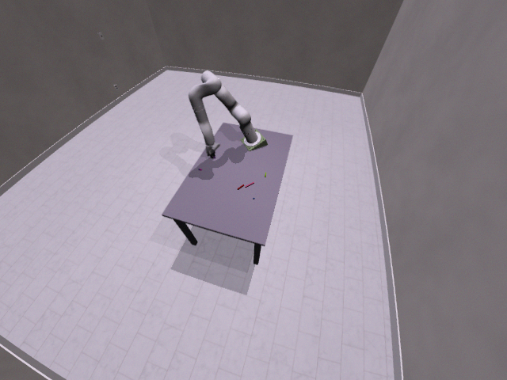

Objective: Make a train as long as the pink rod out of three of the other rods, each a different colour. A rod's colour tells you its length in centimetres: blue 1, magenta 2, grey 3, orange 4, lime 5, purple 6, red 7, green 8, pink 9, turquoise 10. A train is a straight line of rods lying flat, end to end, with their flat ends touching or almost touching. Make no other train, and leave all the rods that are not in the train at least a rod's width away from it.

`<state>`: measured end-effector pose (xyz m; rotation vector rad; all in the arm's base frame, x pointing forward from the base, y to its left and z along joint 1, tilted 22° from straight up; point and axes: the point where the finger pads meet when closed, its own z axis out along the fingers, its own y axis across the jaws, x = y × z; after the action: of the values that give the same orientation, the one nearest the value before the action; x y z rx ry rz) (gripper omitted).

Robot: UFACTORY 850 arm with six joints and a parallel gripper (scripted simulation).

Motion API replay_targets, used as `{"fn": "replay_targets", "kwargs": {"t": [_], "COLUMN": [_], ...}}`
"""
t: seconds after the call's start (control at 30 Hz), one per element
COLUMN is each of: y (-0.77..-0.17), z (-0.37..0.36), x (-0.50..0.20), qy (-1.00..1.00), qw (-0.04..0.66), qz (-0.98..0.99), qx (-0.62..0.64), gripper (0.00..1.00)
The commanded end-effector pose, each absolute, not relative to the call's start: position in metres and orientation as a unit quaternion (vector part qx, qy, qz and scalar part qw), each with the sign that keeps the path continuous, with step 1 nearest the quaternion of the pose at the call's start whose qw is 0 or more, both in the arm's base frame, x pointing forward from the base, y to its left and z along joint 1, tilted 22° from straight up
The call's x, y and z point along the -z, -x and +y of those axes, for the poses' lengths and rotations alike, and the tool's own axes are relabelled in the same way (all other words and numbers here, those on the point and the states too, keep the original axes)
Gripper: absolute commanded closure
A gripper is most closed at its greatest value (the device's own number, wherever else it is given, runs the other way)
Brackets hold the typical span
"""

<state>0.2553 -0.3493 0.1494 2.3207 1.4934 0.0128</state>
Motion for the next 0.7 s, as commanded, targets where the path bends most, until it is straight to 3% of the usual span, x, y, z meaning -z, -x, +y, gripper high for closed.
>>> {"fn": "replay_targets", "kwargs": {"t": [0.0, 0.47, 0.5, 0.67], "y": [-0.2556, -0.2556, -0.2556, -0.2556], "z": [-0.3497, -0.3497, -0.3497, -0.3497], "x": [-0.1498, -0.1498, -0.1498, -0.1498], "qy": [-0.826, -0.826, -0.826, -0.826], "qw": [0.19, 0.19, 0.19, 0.19], "qz": [0.531, 0.531, 0.531, 0.531], "qx": [-0.005, -0.005, -0.005, -0.005], "gripper": [0.76, 0.76, 0.96, 0.96]}}
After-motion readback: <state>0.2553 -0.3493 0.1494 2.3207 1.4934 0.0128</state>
